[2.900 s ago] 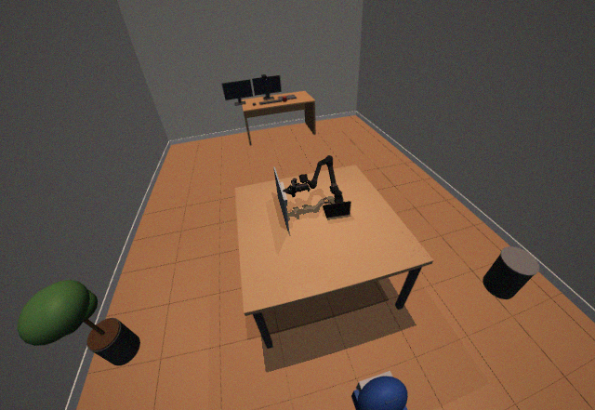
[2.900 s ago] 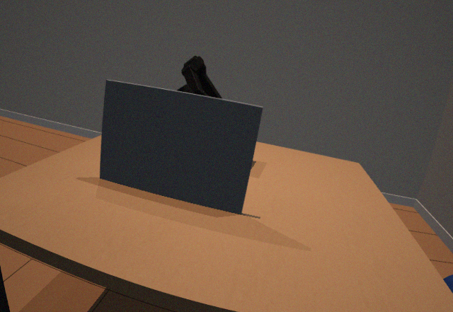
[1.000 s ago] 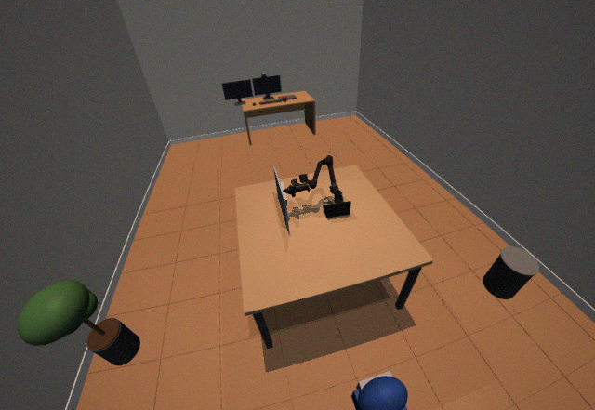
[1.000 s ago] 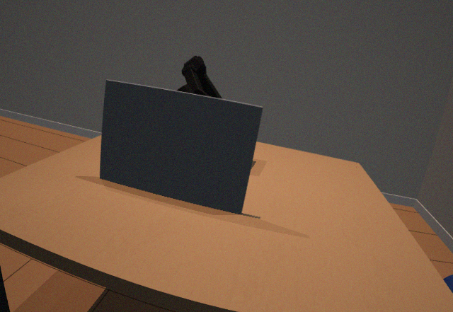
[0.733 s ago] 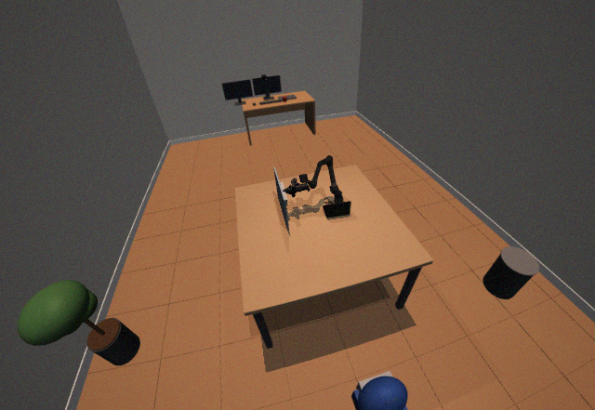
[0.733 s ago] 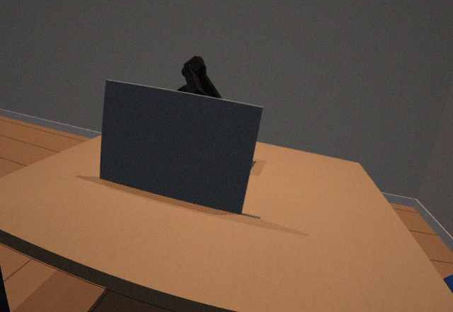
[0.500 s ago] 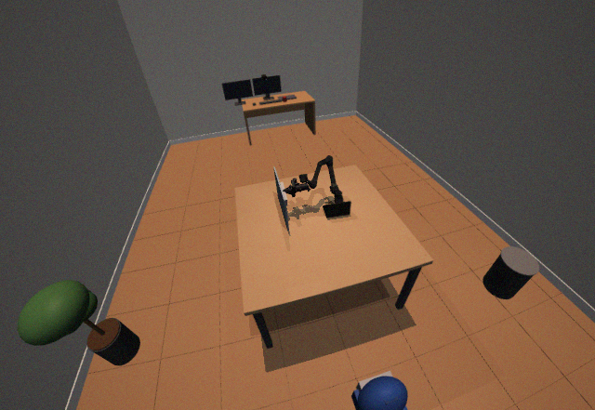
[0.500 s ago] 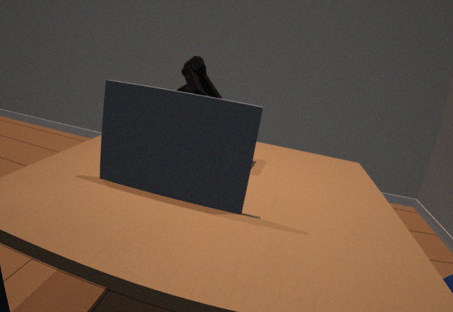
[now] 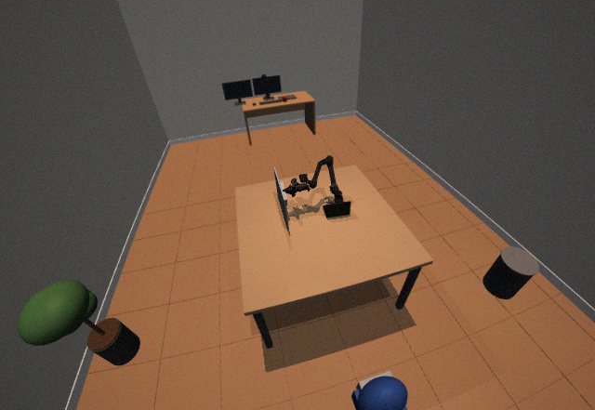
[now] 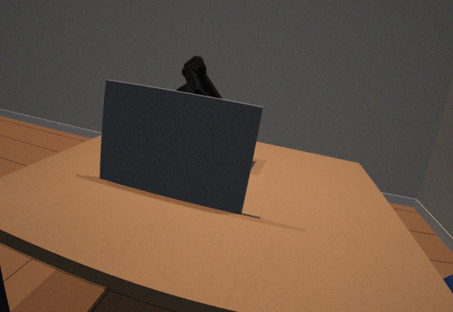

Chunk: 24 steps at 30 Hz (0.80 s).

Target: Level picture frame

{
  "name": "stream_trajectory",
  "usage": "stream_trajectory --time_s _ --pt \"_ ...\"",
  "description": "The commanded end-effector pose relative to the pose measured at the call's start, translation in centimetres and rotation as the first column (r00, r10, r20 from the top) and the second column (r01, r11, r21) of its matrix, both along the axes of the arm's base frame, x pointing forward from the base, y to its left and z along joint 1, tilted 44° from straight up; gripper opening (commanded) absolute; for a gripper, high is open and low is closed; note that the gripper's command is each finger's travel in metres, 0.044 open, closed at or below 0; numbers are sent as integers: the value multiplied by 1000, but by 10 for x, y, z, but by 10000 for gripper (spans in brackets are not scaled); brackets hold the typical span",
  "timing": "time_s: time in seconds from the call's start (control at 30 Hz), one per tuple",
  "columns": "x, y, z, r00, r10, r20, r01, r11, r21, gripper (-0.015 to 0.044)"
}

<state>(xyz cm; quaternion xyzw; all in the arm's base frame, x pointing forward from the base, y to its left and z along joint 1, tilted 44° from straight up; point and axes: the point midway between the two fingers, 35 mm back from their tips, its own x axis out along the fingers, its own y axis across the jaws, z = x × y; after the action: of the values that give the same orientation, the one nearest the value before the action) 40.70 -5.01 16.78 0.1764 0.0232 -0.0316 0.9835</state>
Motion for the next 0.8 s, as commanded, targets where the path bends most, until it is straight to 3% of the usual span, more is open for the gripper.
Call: stream_trajectory --time_s 0.0,0.77 --pt "0 1 3 1000 7 8 -7 1000 4 0" --pt "1 1 10 1000 7 8 -7 1000 4 0"
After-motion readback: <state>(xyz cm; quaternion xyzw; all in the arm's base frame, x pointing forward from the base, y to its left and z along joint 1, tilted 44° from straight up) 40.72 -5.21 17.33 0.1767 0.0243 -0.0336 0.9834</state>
